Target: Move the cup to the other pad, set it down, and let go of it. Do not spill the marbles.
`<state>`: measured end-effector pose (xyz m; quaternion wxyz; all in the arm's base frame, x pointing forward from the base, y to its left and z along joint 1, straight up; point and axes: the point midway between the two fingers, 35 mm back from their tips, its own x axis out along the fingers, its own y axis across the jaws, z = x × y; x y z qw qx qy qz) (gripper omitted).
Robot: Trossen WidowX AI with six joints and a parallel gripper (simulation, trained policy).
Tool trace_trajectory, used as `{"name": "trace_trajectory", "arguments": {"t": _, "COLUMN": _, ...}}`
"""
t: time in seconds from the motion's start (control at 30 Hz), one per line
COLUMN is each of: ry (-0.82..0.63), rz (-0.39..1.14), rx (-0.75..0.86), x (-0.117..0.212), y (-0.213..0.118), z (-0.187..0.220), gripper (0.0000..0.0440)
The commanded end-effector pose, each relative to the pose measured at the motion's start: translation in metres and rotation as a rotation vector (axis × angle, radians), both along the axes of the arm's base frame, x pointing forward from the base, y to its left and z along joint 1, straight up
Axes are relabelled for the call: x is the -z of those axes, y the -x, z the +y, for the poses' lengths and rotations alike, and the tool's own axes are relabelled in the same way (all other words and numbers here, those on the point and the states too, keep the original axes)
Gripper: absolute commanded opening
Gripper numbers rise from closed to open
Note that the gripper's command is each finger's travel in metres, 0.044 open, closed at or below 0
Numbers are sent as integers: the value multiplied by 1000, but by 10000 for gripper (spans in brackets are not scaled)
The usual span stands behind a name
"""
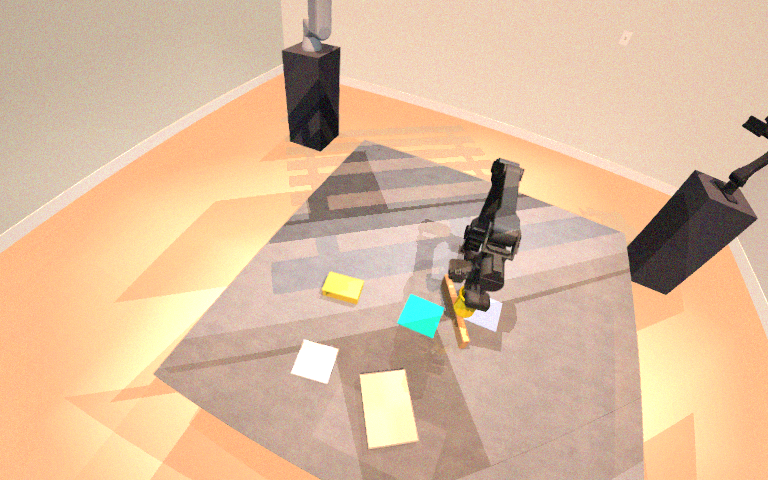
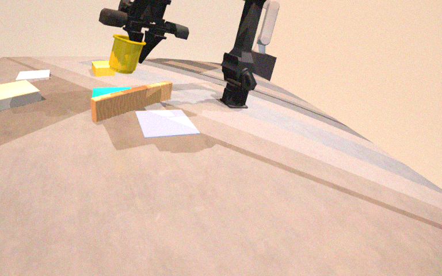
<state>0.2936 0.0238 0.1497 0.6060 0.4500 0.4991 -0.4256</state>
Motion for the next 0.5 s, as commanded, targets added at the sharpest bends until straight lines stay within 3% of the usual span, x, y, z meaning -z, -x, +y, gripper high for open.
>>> {"name": "trace_trajectory", "arguments": {"t": 0.0, "ry": 7, "rz": -30, "rx": 20, "x": 0, "y": -11, "z": -11, "gripper": 0}}
{"name": "trace_trajectory", "arguments": {"t": 0.47, "ry": 24, "rz": -80, "rx": 108, "x": 22, "y": -36, "z": -55, "gripper": 0}}
